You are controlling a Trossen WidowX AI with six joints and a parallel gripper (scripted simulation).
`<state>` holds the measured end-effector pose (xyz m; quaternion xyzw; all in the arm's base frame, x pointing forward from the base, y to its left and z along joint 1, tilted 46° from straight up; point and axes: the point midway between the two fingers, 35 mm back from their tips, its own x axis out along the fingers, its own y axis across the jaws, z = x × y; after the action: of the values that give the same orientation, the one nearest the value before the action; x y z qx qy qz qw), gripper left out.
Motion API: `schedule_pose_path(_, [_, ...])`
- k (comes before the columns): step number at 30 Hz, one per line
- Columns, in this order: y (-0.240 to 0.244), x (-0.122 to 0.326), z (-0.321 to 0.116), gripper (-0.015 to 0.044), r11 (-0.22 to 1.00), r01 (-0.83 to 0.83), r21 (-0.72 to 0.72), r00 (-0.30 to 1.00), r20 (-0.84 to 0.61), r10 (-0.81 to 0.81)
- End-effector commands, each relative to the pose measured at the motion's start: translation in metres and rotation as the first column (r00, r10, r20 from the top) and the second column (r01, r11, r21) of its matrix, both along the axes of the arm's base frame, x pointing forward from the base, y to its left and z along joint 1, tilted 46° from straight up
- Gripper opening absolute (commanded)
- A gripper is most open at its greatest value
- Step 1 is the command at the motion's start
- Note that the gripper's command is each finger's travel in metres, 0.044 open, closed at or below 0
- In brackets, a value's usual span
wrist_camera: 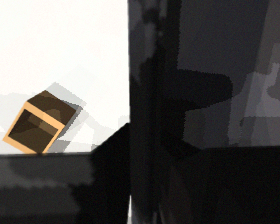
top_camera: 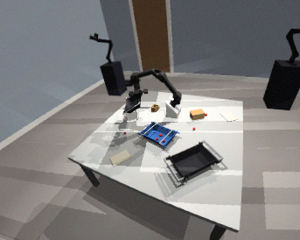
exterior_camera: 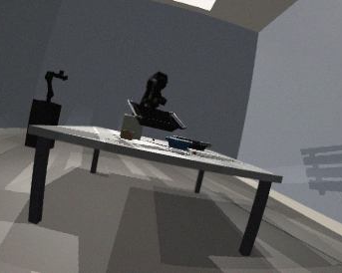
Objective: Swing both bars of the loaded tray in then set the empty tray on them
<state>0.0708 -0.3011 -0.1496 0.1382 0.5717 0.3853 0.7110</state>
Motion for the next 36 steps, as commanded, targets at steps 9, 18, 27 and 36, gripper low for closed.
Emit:
schedule_pose_path(9, [0.001, 0.061, 0.041, 0.0, 0.993, -0.096, -0.067, 0.99, 0.101, 0.103])
schedule_pose_path(18, [0.016, 0.104, 0.069, 0.0, 0.982, -0.166, -0.095, 0.969, 0.168, 0.18])
schedule_pose_path(27, [0.039, 0.143, 0.098, 0.0, 0.964, -0.234, -0.122, 0.937, 0.237, 0.258])
schedule_pose_path(36, [0.068, 0.178, 0.126, 0.0, 0.942, -0.301, -0.147, 0.892, 0.306, 0.333])
